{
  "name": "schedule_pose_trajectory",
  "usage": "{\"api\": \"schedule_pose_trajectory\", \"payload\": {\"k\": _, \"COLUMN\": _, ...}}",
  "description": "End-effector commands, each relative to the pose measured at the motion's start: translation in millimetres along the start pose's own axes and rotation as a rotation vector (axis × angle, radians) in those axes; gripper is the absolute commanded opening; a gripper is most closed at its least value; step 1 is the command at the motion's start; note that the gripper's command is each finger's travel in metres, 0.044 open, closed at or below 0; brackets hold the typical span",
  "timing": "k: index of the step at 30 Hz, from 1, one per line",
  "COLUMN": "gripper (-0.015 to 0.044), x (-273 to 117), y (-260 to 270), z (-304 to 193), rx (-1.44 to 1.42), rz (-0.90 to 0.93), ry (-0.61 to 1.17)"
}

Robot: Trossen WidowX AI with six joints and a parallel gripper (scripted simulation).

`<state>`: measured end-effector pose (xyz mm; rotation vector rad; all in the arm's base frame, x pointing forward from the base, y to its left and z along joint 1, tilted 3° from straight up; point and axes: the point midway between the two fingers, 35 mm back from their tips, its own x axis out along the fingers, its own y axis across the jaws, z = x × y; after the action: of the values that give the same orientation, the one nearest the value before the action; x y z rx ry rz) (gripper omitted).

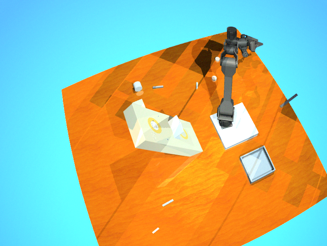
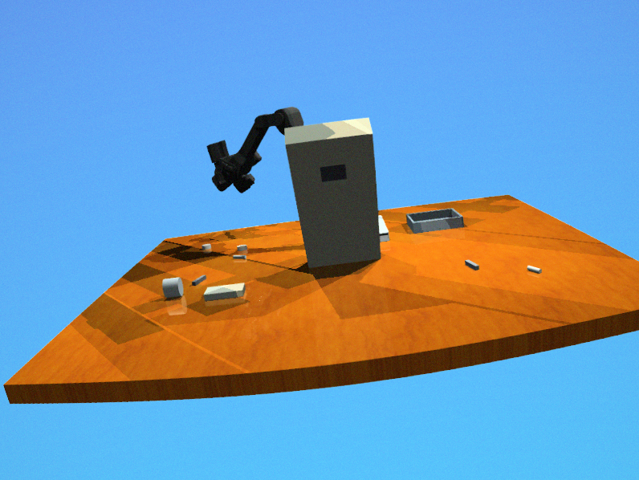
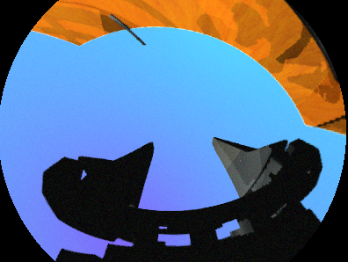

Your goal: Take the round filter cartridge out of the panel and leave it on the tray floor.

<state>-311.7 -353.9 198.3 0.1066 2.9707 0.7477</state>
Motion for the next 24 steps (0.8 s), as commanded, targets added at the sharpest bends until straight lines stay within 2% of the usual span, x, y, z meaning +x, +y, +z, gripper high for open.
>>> {"api": "schedule_pose_trajectory", "payload": {"k": 1, "gripper": 0.0374, "x": -2.4, "y": -1.3, "z": -1.4, "rx": -0.013, "rz": -0.008, "ry": 0.004}}
{"api": "schedule_pose_trajectory", "payload": {"k": 5, "gripper": 0.0269, "x": -53.6, "y": -24.4, "z": -26.3, "rx": -0.275, "rz": -0.166, "ry": 0.097}}
{"api": "schedule_pose_trajectory", "payload": {"k": 12, "gripper": 0.0095, "x": -161.3, "y": -48.3, "z": -61.4, "rx": -0.773, "rz": -0.398, "ry": 0.384}}
{"api": "schedule_pose_trajectory", "payload": {"k": 24, "gripper": 0.0095, "x": -312.8, "y": -40.1, "z": -79.3, "rx": -1.360, "rz": -0.519, "ry": 0.959}}
